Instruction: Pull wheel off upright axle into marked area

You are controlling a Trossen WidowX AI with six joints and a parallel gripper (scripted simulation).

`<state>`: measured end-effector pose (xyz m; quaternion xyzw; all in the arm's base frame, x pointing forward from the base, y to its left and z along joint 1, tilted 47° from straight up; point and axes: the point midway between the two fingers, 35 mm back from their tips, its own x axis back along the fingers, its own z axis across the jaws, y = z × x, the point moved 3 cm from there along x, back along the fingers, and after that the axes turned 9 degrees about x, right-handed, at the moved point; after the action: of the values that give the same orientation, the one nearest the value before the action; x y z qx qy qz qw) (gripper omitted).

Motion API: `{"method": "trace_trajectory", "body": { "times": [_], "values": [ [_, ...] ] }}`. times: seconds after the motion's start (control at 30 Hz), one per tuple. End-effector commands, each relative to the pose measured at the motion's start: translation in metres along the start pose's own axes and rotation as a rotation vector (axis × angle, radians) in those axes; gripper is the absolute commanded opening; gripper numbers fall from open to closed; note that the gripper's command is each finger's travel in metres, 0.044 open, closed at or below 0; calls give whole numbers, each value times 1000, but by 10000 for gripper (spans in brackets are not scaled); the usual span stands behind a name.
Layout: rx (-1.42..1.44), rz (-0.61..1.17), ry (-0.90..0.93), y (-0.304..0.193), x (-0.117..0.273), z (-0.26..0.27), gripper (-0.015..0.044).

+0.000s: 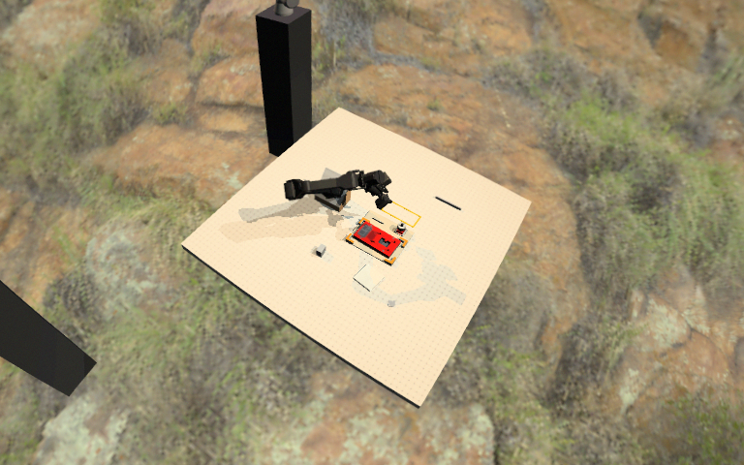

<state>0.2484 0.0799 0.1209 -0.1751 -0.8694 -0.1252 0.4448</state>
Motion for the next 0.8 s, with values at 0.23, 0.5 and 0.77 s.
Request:
{"method": "trace_trajectory", "body": {
  "times": [0.23,0.5,0.77],
  "values": [
    [-702,254,-23,10,-26,-28,300],
    [-1111,415,-130,12,-50,-41,300],
    [-1508,533,-308,13,-74,-50,300]
  ]
}}
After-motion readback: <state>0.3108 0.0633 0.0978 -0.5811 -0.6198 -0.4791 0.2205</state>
